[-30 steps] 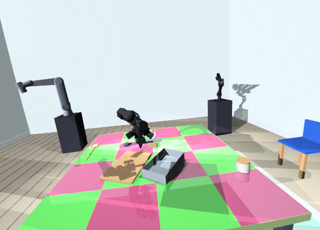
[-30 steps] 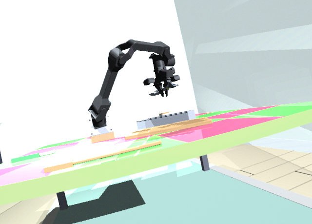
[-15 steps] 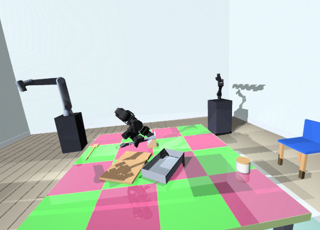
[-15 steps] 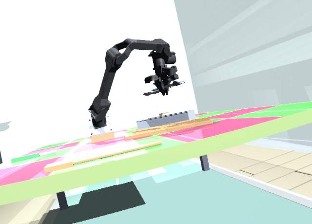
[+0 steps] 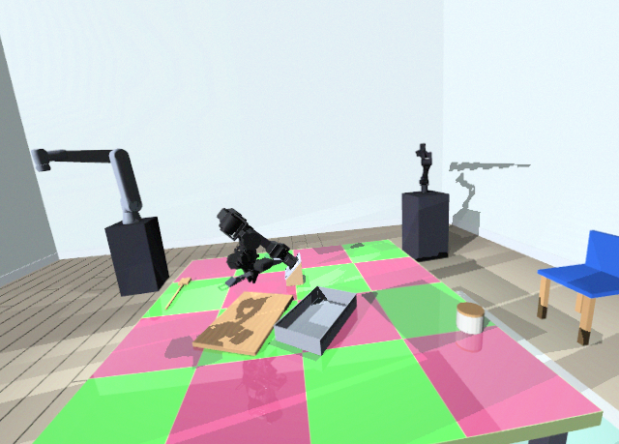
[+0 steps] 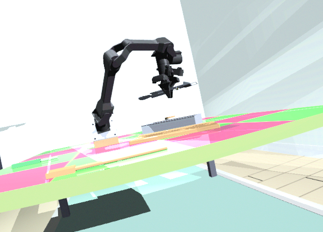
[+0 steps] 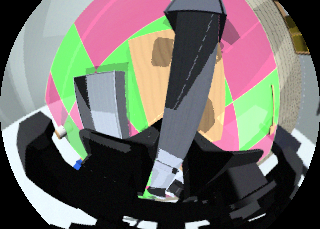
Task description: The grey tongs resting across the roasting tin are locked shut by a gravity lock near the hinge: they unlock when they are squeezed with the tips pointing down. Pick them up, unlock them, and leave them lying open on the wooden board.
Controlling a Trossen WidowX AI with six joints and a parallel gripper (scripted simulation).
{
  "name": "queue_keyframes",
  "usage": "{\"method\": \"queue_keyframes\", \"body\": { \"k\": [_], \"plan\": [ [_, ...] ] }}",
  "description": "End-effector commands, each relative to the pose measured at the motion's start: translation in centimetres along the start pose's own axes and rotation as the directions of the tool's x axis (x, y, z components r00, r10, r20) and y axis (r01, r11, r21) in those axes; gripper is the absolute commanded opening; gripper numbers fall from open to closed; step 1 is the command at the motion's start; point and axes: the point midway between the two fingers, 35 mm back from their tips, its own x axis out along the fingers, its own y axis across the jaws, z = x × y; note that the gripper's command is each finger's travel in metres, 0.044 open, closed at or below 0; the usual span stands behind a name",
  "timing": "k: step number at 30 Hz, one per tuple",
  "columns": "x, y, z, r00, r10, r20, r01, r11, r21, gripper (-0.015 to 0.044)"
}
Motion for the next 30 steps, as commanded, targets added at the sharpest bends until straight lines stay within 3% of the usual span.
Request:
{"method": "queue_keyframes", "body": {
  "k": [1, 9, 22, 30],
  "plan": [
    [0.0, -1.5, 0.2, 1.0, -0.008, 0.008, 0.009, 0.992, -0.128, -0.015],
    [0.0, -3.7, 0.6, 1.0, -0.015, 0.015, 0.019, 0.944, -0.329, -0.015],
    [0.0, -3.8, 0.6, 1.0, -0.013, 0.018, 0.018, 0.943, -0.333, -0.015],
    [0.0, -3.1, 0.5, 0.993, 0.06, 0.101, -0.021, 0.936, -0.35, -0.015]
  ]
}}
